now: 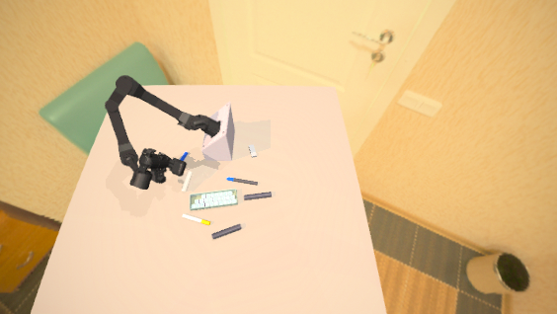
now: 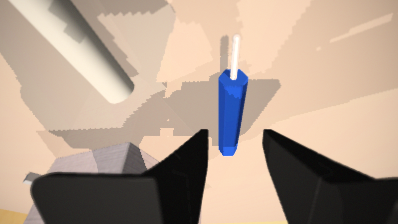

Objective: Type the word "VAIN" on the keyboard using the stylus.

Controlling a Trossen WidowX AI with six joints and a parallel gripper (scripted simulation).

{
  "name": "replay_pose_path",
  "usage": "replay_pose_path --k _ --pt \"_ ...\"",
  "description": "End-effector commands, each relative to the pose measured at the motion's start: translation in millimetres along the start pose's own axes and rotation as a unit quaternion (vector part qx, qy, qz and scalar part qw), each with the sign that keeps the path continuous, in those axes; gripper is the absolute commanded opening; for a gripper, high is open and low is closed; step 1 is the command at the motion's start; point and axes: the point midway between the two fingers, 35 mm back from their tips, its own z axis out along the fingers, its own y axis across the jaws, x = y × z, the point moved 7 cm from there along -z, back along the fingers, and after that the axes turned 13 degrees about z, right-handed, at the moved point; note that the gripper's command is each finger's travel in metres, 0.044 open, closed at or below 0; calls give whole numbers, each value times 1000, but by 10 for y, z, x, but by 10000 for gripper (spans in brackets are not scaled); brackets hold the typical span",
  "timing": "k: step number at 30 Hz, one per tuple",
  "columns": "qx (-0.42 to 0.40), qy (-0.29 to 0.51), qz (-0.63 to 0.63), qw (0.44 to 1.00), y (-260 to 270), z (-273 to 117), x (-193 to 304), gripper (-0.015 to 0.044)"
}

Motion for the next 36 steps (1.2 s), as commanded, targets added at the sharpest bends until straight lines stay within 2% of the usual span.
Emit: replay_pose_path --k 1,36 --pt "2 1 -2 1000 3 40 -18 150" --pt "2 1 -2 1000 36 268 -144 150"
